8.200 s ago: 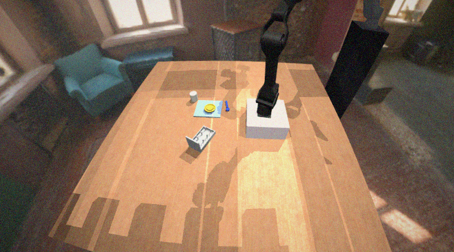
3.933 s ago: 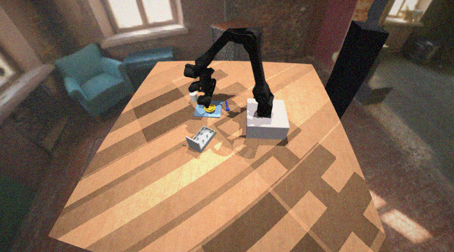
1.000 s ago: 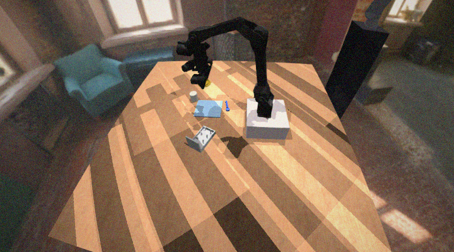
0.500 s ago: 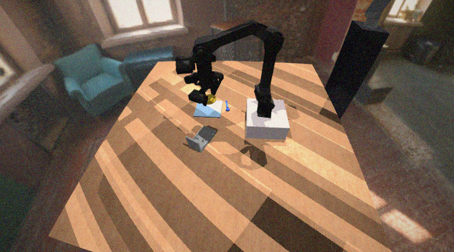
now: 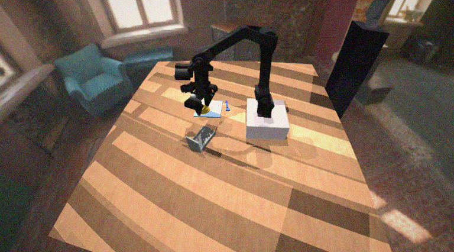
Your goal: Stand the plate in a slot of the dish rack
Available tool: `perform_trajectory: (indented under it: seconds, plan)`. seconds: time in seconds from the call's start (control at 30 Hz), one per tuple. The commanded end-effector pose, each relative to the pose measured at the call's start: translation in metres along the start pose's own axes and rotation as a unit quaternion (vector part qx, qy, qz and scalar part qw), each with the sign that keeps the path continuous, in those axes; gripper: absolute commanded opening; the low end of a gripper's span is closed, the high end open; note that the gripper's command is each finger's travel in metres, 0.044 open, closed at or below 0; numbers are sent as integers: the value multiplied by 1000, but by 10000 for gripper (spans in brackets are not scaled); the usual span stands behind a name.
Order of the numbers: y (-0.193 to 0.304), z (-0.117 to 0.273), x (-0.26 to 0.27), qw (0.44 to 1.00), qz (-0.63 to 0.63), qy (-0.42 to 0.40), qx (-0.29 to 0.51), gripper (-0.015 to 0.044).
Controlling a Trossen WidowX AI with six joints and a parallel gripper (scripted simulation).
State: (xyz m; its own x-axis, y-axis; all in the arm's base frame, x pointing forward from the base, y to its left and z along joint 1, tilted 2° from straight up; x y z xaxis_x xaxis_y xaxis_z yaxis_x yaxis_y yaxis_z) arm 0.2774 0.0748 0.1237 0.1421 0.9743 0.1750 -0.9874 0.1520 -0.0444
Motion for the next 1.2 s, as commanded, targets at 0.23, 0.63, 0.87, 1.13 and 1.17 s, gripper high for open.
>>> perform_trajectory:
  seconds: [0.23, 0.63, 0.87, 1.13, 1.17]
  plan:
    - [-22, -45, -1, 989, 82, -120, -29, 0]
    - [-35, -84, -9, 949, 184, -236, -101, 0]
    - [-36, -99, -17, 911, 246, -292, -156, 0]
    - [-30, -111, -27, 855, 317, -341, -229, 0]
    - [-29, -112, -28, 847, 325, -346, -239, 0]
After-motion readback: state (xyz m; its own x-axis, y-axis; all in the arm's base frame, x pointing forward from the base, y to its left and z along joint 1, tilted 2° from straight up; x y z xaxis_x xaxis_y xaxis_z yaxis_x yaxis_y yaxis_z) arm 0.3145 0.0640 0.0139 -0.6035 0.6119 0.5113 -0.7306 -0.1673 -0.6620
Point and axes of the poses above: the point midway between the two fingers, 35 mm back from their tips, its own z axis back along the fingers, its own x axis across the jaws, y = z × x, the point moved 4 cm from there along z, back along the fingers, and after that the axes turned 3 degrees about z, right-handed, at the moved point
